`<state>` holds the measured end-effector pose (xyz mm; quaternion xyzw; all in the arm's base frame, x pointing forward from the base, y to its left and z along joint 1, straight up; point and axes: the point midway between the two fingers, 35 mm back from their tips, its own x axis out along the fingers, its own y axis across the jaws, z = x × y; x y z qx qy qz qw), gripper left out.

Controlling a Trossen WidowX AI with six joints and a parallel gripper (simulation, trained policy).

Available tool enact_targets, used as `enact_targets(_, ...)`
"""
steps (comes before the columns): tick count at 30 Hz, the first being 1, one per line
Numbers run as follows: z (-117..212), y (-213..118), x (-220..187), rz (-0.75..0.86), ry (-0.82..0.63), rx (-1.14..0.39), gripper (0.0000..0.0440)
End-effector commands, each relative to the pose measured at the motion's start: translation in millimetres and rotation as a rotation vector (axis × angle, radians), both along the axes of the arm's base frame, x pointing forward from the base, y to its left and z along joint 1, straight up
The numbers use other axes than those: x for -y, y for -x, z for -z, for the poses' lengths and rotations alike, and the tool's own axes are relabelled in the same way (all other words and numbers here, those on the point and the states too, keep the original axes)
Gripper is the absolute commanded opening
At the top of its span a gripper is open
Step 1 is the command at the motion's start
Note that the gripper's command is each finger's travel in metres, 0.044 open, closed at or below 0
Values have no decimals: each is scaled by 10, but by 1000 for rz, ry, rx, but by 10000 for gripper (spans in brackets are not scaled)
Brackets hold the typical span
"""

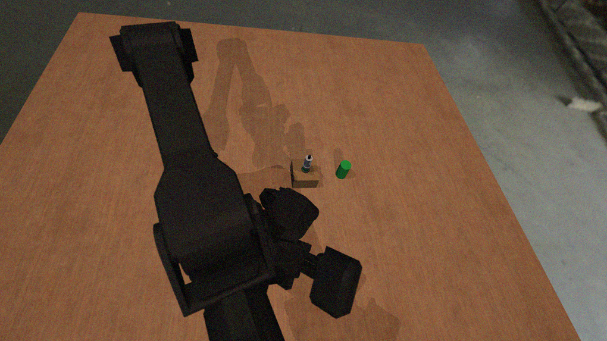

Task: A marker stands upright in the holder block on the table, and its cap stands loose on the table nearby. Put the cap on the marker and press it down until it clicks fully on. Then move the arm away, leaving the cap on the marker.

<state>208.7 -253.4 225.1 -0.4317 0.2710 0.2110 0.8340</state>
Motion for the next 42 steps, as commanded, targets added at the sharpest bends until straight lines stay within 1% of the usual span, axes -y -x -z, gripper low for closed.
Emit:
enact_targets(1, 33, -54, -6, -28, 10, -29, 313)
enact_targets(42, 509, -640, -265, -288, 55, -335, 315)
